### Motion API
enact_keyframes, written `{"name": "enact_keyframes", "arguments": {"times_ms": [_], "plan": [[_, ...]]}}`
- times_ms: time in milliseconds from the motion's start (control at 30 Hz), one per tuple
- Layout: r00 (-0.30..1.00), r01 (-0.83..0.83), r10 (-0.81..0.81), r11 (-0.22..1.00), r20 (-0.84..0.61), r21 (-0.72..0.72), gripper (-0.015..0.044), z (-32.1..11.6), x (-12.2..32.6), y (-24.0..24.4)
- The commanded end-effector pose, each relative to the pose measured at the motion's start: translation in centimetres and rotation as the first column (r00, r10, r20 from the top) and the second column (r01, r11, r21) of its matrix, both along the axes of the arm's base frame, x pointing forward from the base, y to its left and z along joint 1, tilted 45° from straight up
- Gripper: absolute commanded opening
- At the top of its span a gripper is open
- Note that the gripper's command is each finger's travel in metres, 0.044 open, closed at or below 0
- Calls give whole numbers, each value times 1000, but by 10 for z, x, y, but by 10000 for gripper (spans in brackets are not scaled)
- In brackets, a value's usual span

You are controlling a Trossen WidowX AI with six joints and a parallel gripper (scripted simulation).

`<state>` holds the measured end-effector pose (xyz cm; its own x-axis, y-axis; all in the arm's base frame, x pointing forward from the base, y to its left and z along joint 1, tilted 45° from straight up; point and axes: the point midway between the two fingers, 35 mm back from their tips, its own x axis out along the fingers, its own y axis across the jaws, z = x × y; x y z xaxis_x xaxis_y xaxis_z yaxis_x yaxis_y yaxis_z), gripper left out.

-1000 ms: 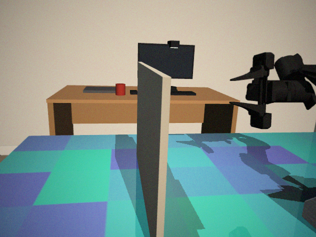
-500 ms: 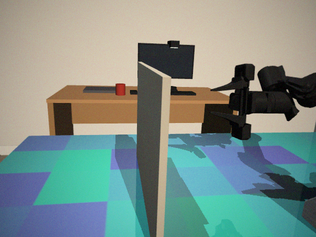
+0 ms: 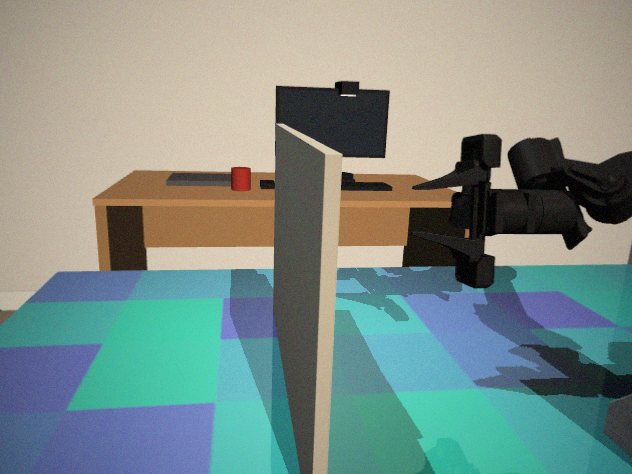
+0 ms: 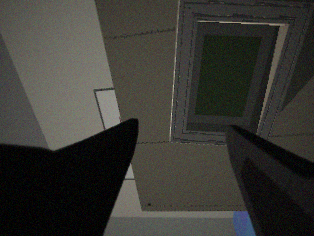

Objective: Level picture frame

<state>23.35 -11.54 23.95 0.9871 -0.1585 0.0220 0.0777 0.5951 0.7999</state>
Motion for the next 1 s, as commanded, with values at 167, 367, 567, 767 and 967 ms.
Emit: {"name": "enact_keyframes", "arguments": {"times_ms": [167, 367, 567, 767, 967], "plan": [[1000, 4, -4, 1000, -4, 1, 260, 0, 12, -5], [1000, 4, -4, 1000, -2, 2, 260, 2, 57, -14], [1000, 4, -4, 1000, -1, 3, 260, -1, 80, -14], [1000, 4, -4, 1000, -1, 3, 260, -1, 80, -14], [1000, 4, -4, 1000, -1, 3, 260, -1, 80, -14]]}}
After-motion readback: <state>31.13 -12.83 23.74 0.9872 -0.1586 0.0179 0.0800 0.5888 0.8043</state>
